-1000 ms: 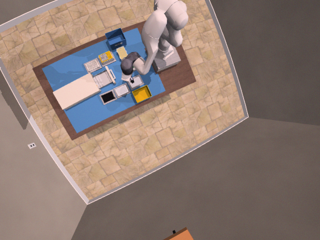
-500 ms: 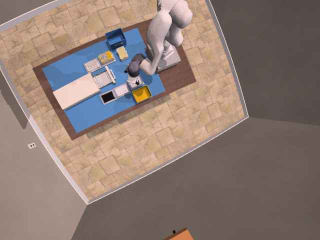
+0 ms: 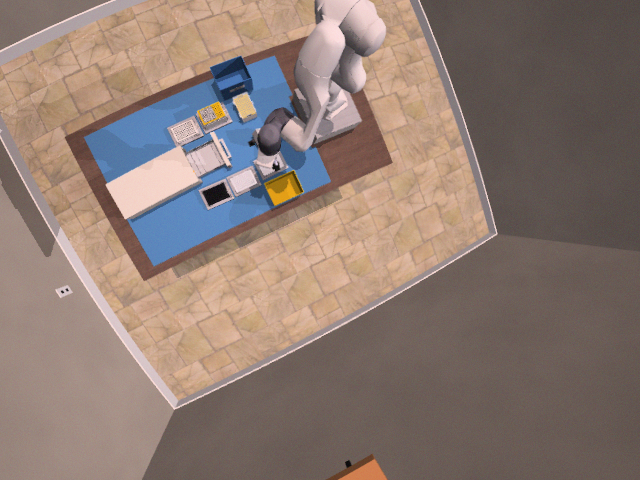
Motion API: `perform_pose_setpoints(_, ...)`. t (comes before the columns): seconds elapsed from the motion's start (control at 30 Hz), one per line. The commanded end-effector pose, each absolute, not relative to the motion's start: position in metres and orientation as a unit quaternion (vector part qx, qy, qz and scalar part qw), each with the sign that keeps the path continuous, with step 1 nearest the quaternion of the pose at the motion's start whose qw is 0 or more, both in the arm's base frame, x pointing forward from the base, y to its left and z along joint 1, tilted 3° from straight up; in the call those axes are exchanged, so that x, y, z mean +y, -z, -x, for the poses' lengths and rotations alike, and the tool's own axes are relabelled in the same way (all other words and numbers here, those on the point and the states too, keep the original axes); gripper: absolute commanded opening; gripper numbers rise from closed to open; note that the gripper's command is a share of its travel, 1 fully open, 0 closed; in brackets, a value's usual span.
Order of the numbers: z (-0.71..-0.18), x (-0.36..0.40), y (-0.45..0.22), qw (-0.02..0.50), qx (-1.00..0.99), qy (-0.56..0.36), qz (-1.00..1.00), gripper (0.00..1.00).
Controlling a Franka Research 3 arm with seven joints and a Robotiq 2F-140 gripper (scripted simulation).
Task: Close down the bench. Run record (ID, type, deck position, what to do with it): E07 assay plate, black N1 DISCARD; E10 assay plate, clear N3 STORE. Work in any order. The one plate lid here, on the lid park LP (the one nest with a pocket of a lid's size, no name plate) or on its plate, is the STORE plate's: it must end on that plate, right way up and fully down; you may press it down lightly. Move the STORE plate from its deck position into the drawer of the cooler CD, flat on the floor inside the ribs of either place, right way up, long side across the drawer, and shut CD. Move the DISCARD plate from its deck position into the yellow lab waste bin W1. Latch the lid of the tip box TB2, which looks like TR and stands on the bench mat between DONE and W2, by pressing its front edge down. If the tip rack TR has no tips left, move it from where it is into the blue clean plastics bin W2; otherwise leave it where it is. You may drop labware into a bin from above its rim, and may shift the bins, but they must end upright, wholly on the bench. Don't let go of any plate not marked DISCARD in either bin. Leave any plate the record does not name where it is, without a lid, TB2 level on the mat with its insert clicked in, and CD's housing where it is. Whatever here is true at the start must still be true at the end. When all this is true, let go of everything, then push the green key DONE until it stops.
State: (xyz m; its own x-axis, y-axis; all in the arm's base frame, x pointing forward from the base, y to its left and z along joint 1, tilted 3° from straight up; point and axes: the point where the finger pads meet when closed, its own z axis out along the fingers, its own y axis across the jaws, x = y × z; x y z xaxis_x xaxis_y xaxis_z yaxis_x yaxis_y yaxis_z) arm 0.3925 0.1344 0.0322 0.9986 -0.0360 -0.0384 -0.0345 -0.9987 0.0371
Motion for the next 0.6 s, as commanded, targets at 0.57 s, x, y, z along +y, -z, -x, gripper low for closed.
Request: perform_pose_setpoints(0.57,-0.391,0.134,-0.008,0.019,-0.024,0.019,-0.999,0.66)
